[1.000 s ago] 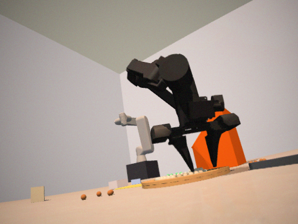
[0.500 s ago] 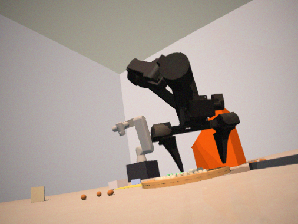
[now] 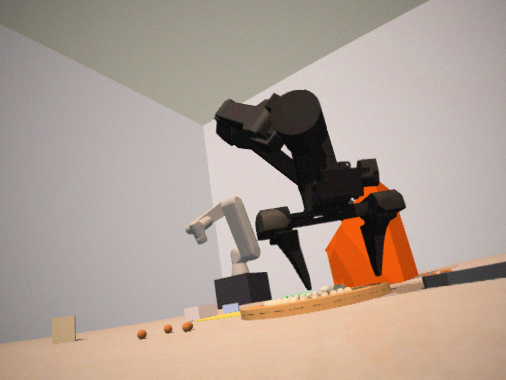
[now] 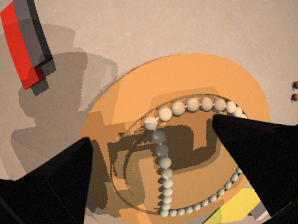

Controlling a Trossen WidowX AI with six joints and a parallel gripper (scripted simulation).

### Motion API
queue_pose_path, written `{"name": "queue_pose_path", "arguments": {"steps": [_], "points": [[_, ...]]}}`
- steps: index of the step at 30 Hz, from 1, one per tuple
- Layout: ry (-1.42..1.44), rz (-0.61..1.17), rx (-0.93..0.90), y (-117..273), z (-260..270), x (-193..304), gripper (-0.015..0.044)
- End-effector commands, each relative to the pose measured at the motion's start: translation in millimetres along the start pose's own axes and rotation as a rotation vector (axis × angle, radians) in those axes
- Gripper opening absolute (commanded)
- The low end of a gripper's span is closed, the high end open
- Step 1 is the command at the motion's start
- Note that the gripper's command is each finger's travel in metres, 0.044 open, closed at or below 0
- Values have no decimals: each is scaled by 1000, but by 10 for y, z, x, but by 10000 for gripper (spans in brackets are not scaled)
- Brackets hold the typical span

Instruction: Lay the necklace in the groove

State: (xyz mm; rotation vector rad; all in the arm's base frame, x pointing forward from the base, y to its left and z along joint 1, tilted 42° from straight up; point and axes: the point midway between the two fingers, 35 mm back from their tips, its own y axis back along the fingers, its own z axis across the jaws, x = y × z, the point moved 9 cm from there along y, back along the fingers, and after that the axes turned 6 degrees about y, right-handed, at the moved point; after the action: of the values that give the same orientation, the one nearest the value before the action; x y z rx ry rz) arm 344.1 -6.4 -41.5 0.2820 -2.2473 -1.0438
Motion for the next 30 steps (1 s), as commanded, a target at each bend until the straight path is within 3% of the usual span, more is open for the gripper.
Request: {"name": "queue_pose_path", "arguments": {"steps": [1,8,13,30], "points": [[-21,-3,-1,99,-18,222,309],[-56,-1,-2,255,36,757,125],[-73,1,-2,305,100,1021,120],[-76,-3,-4,181,93,998,120]]}}
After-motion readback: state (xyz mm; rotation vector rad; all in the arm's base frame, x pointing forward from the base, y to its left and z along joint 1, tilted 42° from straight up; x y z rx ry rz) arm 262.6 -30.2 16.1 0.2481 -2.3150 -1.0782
